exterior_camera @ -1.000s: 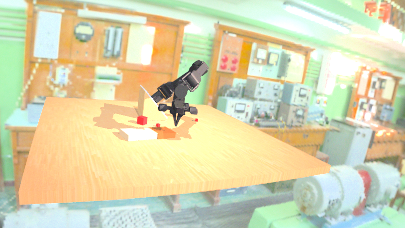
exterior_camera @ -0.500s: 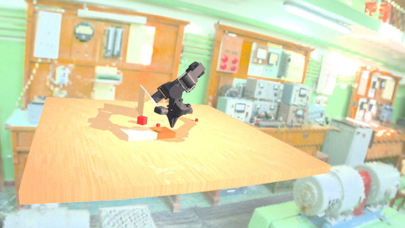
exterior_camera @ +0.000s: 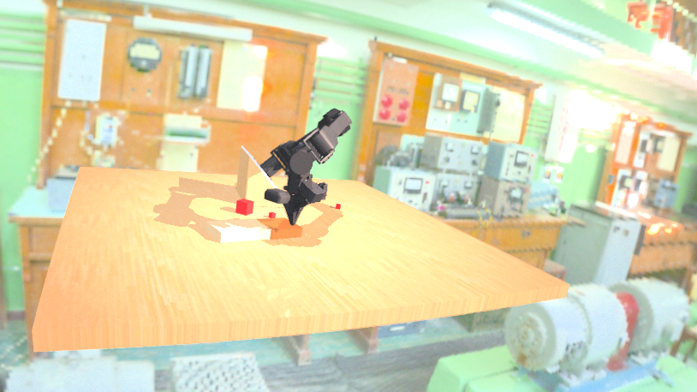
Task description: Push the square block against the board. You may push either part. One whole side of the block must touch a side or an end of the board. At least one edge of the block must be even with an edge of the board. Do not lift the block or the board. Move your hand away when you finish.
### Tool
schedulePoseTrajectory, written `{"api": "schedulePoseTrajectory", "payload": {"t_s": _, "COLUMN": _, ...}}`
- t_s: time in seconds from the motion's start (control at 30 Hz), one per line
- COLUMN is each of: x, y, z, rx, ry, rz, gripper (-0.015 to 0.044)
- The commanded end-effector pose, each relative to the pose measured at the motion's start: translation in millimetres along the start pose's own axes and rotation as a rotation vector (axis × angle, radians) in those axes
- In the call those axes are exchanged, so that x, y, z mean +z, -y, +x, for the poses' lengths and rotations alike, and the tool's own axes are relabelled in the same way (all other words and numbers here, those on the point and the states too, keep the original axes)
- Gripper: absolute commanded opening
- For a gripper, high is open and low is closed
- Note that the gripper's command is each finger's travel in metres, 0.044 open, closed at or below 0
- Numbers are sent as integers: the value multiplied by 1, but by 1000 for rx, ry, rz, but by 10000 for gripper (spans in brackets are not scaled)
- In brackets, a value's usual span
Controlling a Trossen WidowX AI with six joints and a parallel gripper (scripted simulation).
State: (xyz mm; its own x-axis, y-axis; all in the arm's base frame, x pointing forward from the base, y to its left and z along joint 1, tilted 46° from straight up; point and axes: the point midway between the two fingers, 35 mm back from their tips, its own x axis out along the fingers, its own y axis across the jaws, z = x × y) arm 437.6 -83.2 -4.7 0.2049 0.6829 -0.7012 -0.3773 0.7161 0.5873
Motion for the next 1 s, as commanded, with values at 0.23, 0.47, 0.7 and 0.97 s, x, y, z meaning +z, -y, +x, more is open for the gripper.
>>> {"api": "schedulePoseTrajectory", "payload": {"t_s": 0.23, "x": -5, "y": -6, "z": 43, "rx": 22, "ry": -20, "rz": 5, "gripper": 0}}
{"api": "schedulePoseTrajectory", "payload": {"t_s": 0.47, "x": -11, "y": -6, "z": 43, "rx": 22, "ry": -20, "rz": 5, "gripper": 0}}
{"api": "schedulePoseTrajectory", "payload": {"t_s": 0.7, "x": -17, "y": -6, "z": 43, "rx": 22, "ry": -20, "rz": 5, "gripper": 0}}
{"api": "schedulePoseTrajectory", "payload": {"t_s": 0.97, "x": -24, "y": -5, "z": 43, "rx": 22, "ry": -21, "rz": 5, "gripper": 0}}
